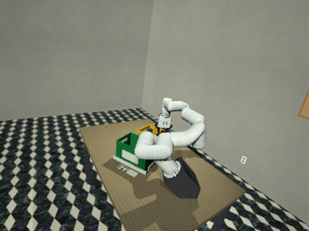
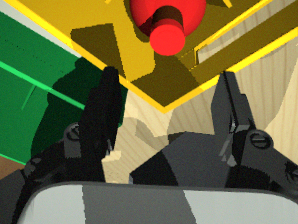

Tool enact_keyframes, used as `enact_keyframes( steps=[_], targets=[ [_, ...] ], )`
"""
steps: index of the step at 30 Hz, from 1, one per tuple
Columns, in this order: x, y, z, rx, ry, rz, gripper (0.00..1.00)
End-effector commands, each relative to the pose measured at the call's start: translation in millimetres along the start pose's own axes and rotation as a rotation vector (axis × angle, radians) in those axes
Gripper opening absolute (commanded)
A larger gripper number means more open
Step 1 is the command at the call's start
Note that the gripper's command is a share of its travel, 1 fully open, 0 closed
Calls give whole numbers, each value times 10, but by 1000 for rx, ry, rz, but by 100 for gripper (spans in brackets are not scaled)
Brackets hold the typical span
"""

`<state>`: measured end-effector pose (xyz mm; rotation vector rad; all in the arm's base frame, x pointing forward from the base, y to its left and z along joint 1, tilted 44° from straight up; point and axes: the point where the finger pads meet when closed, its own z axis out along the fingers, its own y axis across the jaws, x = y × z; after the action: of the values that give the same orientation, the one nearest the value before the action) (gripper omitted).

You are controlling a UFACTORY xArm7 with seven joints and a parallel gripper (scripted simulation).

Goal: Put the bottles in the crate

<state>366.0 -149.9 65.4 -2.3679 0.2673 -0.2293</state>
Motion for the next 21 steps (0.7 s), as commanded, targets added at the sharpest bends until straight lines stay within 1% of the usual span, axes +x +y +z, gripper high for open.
enact_keyframes(
  steps=[1, 21],
  targets=[
    [10, 4, 37, -1, 5, 1, 65],
    [11, 5, 277, -1, 5, 1, 65]
  ],
)
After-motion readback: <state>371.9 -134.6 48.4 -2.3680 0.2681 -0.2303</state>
